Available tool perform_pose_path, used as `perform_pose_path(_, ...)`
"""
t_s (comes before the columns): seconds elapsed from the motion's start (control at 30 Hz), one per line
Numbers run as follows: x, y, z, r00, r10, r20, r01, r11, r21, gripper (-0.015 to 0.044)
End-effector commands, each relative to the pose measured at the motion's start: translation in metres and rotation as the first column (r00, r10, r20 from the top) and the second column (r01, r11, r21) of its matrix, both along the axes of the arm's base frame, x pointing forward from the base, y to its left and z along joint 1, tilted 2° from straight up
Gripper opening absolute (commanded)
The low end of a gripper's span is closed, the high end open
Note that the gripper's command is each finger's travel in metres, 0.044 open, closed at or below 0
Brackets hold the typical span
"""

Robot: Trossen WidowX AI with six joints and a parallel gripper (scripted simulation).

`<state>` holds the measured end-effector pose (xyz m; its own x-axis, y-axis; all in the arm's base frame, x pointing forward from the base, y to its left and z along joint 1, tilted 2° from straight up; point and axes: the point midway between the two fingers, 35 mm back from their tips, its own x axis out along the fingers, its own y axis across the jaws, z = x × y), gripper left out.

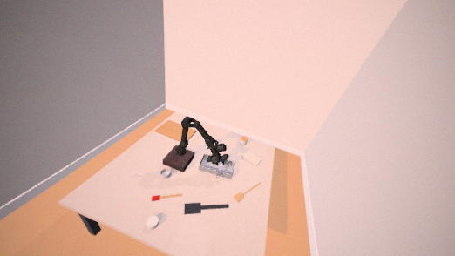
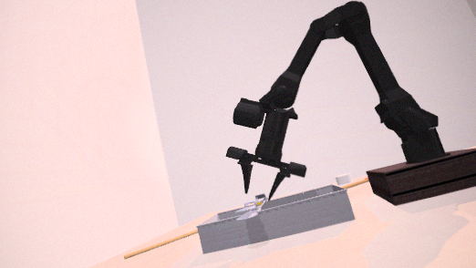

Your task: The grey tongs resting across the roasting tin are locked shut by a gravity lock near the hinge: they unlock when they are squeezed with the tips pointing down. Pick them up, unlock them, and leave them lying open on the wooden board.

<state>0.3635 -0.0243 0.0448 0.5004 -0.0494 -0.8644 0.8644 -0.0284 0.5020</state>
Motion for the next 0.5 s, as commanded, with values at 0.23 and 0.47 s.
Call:
perform_pose_path(0.23,0.009,0.000,-0.015,1.000,0.007,-0.001,-0.007,1.000,0.003,0.0260)
perform_pose_path(0.47,0.015,0.000,-0.026,1.000,0.007,0.000,-0.007,1.000,0.003,0.0260)
